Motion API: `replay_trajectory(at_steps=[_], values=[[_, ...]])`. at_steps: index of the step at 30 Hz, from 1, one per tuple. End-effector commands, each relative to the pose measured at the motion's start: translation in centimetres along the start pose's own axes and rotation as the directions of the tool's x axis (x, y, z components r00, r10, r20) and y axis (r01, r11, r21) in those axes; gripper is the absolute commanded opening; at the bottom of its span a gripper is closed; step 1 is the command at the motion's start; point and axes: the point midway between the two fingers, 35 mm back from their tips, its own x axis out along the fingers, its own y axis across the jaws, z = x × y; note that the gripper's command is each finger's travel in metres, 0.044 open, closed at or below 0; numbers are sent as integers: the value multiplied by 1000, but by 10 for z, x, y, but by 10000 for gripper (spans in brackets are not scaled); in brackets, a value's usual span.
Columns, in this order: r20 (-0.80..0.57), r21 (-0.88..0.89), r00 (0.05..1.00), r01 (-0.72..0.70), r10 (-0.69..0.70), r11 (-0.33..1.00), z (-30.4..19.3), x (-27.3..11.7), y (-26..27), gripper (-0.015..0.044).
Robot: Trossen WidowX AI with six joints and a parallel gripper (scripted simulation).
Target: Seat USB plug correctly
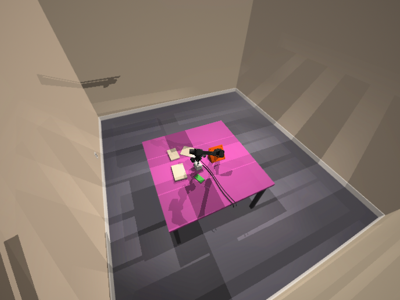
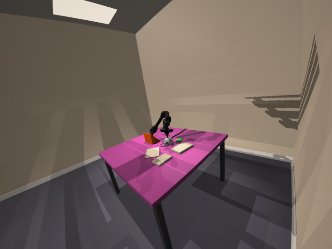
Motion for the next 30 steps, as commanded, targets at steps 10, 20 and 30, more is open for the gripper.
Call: replay_trajectory(at_steps=[10,20,30], values=[[0,0,1000,0,0,1000,0,-1,0,0],[0,0,1000,0,0,1000,0,-8,0,0],[0,0,1000,0,0,1000,0,-14,0,0]])
